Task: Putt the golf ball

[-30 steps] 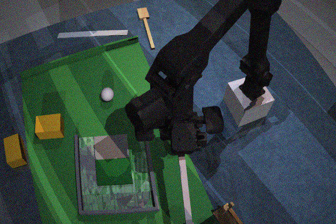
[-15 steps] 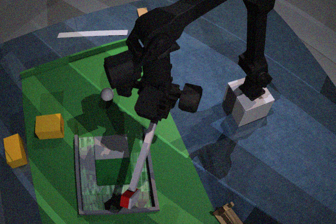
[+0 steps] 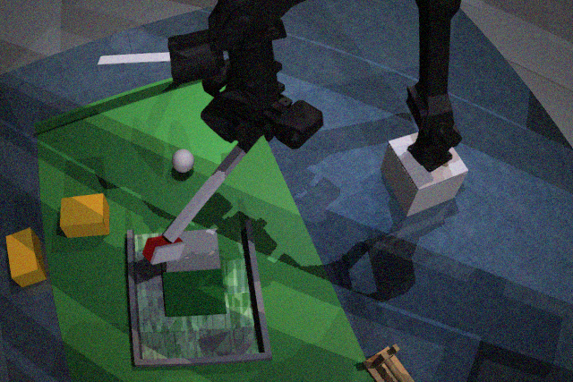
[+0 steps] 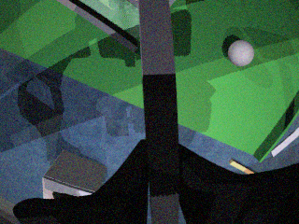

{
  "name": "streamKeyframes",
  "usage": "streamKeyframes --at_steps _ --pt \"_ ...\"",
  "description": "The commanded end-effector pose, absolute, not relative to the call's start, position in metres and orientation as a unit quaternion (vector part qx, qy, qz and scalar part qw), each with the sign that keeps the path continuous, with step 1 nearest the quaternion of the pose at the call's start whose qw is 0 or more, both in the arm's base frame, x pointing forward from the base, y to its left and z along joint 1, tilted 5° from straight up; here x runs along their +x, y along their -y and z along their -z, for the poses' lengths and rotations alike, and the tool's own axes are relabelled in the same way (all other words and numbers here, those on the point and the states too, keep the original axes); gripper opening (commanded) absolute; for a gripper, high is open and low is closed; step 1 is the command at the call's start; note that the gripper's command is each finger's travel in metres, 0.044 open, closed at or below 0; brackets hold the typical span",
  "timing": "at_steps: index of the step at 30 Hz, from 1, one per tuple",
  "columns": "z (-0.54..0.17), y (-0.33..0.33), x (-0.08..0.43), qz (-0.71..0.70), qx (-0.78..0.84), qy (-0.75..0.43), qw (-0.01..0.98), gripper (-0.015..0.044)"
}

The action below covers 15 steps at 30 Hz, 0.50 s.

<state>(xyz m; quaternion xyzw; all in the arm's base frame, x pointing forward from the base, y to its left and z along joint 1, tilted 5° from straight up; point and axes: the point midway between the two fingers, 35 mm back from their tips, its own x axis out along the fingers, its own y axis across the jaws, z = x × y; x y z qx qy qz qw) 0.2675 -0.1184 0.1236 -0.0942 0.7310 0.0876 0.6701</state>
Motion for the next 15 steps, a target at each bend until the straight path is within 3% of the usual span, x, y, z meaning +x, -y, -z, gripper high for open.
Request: streamKeyframes --at_steps 1,15 --pt "-0.133 0.137 0.259 -0.044 -0.061 -0.737 0.671 0.0000" --pt "-0.155 0.195 0.206 0.099 0.071 -0.764 0.634 0.0000"
